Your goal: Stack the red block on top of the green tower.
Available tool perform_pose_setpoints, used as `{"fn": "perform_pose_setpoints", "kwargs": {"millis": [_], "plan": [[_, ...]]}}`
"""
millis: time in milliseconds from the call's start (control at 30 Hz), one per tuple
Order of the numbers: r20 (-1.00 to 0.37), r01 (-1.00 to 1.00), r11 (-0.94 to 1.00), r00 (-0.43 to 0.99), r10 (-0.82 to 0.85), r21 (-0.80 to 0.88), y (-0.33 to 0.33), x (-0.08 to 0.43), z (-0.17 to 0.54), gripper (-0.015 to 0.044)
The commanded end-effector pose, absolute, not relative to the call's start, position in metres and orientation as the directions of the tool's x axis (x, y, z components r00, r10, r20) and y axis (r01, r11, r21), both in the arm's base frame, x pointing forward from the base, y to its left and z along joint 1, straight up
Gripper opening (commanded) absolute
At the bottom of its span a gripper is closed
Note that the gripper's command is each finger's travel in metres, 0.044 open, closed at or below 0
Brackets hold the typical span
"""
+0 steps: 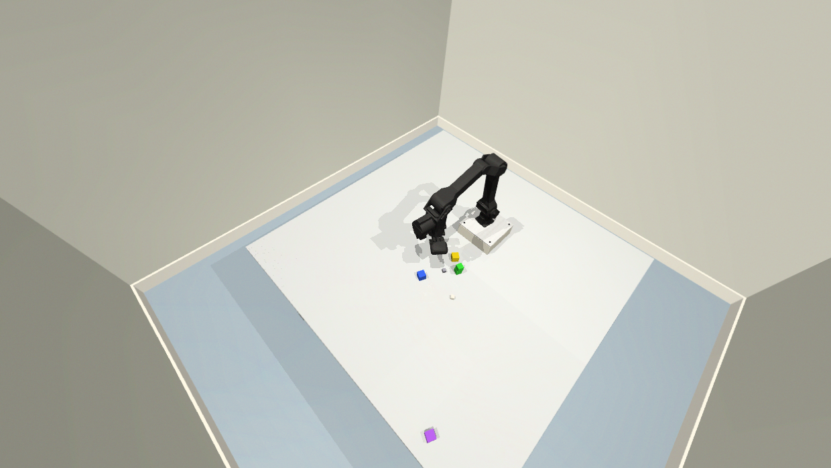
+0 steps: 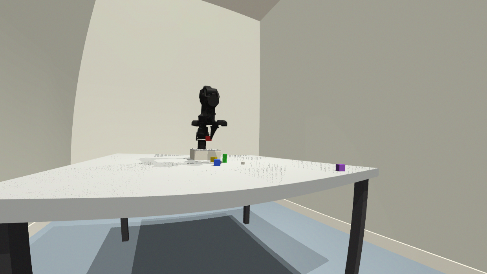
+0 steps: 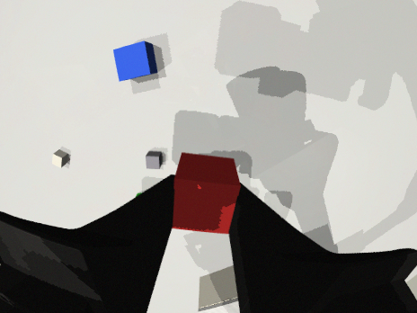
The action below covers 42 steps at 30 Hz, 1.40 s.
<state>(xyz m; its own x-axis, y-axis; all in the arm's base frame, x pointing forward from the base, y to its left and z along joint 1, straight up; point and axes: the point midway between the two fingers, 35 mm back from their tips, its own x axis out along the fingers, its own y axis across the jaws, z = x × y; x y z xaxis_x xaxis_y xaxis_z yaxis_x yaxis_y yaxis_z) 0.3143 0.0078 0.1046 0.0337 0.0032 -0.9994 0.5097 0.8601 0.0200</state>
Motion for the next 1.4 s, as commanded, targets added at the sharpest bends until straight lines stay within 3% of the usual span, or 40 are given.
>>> {"fn": "perform_pose_setpoints", "kwargs": {"millis": [0,633,1367], "plan": [[-0.999,0.511,0.859,0.034,0.002,0.019,0.032,0.304,0.104,0.0000],[-1.000,0.523,0.852,0.026,0.015,0.026,0.114,0.250,0.100,0.0000],[-1.000,0.523,0.852,0.025,0.015,0.026,0.117,0.250,0.049,0.0000]]}}
